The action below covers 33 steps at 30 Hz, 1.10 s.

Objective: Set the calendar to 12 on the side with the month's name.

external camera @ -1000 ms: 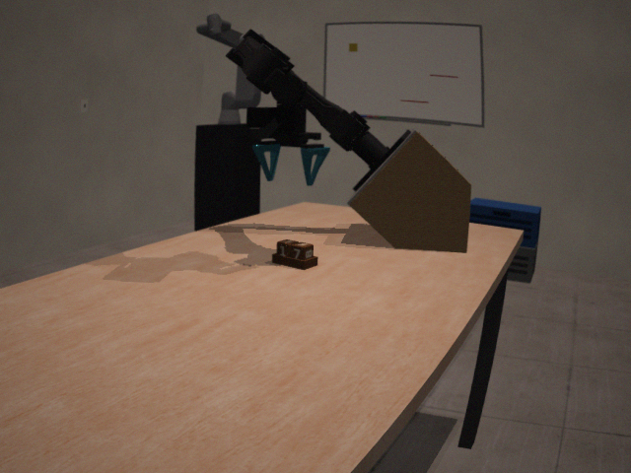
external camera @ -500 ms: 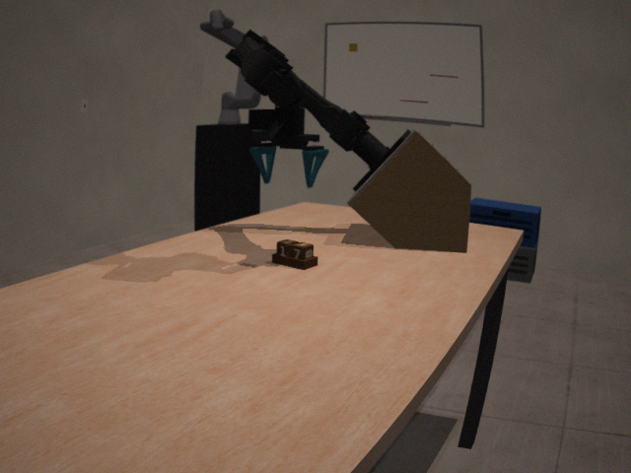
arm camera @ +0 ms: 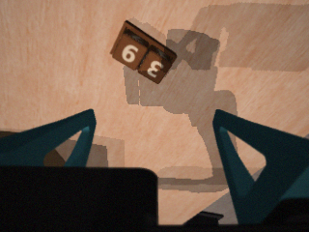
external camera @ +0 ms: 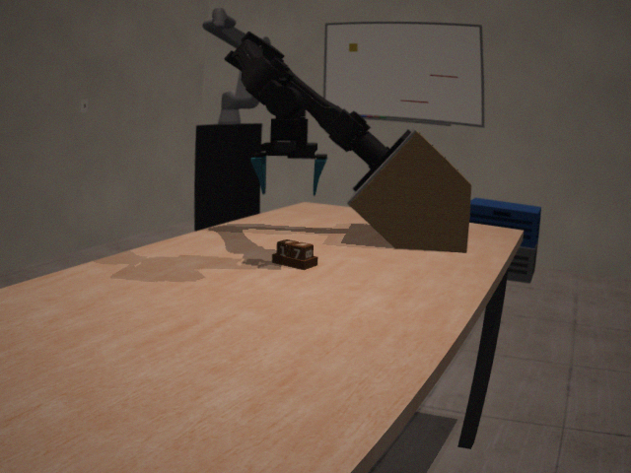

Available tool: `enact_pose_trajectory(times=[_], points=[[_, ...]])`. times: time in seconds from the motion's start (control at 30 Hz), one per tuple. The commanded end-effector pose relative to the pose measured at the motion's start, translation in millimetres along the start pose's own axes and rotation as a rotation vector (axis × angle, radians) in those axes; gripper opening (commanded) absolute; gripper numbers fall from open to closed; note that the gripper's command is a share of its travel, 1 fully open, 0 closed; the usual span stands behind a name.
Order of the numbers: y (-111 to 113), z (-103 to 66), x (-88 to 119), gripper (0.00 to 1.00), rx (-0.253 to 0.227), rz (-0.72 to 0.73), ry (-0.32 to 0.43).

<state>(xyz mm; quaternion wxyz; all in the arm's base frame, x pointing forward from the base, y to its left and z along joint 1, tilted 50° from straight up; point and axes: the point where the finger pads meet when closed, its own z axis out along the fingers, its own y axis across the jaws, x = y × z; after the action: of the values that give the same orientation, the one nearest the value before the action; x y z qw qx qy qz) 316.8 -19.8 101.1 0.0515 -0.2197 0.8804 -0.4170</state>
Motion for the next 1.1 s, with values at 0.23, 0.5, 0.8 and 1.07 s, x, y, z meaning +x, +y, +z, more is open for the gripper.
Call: enact_pose_trajectory(times=[0.23,0.5,0.8,1.07], points=[[5,5.2,-5,1.0,0.009,-0.388,-0.036],[6,16.0,-5,1.0,0.01,-0.649,-0.03],[7,30.6,-2,1.0,0.004,-0.924,-0.014],[-1,24.2,-10,1.0,0.031,-1.001,-0.044]])
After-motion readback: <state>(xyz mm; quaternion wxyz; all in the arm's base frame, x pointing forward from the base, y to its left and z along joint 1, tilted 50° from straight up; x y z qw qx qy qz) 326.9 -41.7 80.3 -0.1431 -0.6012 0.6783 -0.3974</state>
